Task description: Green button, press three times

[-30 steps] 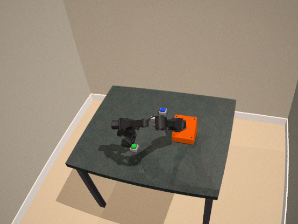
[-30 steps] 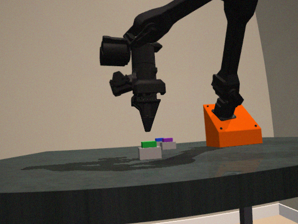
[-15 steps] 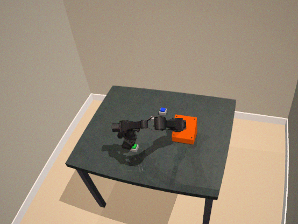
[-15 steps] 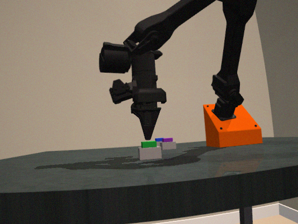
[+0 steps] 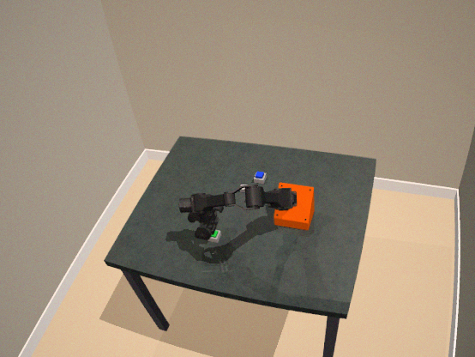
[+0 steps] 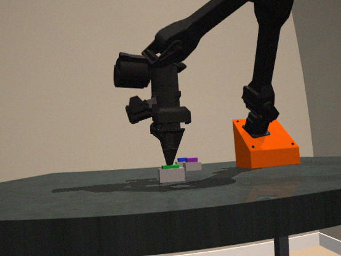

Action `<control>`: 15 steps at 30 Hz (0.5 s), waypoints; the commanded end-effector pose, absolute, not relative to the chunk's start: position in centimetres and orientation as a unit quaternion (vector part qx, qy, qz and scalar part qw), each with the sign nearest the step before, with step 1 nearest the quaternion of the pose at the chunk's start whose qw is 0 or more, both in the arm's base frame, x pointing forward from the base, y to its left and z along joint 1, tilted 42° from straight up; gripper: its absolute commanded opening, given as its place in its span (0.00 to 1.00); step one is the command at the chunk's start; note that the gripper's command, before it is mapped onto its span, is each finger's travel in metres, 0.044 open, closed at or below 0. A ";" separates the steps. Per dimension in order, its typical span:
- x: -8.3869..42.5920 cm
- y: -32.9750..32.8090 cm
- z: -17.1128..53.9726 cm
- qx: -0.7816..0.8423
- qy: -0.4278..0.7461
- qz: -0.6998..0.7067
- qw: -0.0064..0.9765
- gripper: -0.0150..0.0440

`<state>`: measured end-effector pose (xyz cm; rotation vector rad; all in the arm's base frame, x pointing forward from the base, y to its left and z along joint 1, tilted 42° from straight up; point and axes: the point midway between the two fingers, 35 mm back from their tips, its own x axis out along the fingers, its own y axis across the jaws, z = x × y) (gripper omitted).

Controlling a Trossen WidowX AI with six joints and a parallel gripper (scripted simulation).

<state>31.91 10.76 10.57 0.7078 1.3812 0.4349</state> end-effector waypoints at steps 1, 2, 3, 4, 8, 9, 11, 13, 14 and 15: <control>31.8 10.8 10.4 0.316 0.620 0.192 0.692 0.29; 31.8 10.8 10.4 0.316 0.620 0.192 0.692 0.29; 31.8 10.8 10.4 0.316 0.620 0.192 0.692 0.29; 31.8 10.8 10.4 0.316 0.620 0.192 0.692 0.29; 31.8 10.8 10.4 0.316 0.620 0.192 0.692 0.29; 31.9 10.6 10.7 0.317 0.618 0.194 0.692 0.29; 31.5 9.2 12.1 0.316 0.620 0.192 0.692 0.29; 31.3 8.5 12.9 0.316 0.621 0.191 0.692 0.29; 31.3 8.5 12.9 0.316 0.621 0.191 0.692 0.29; 31.3 8.5 12.9 0.316 0.621 0.191 0.692 0.29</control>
